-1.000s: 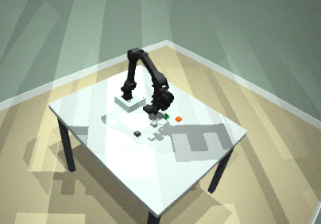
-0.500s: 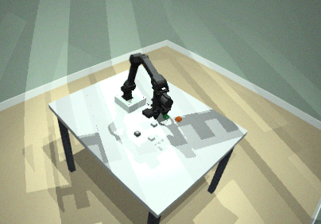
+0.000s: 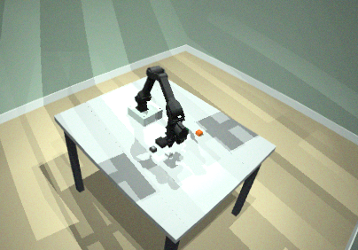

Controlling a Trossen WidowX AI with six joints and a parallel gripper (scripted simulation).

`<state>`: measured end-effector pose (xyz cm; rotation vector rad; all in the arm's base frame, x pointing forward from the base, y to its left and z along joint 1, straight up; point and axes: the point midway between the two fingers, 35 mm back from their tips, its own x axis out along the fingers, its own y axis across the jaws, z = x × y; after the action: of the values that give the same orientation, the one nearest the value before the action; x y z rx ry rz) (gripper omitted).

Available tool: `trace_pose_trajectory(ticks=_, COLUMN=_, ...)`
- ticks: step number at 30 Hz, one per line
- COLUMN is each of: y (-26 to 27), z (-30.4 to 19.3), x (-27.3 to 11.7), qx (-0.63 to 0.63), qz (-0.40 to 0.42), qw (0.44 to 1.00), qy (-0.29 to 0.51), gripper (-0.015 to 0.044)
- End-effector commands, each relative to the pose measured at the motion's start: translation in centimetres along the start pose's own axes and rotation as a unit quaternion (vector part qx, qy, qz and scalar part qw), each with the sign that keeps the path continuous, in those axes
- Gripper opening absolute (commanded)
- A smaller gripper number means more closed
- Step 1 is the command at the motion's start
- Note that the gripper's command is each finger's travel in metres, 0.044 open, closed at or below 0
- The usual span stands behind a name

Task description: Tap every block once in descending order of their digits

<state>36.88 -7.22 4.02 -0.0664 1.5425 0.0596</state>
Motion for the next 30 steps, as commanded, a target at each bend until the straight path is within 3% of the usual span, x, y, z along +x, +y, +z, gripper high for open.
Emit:
trace_pose_trajectory(ticks=1, y=-0.1, z=0.0, x=0.9, qx=-0.003, qz=-0.001, qw=1.0, qy=-0.003, gripper=0.002)
trace_pose_trajectory(ticks=30, y=-0.1, z=0.0, x=3.9, qx=-0.003, qz=-0.001, qw=1.0, qy=-0.003, gripper=0.002)
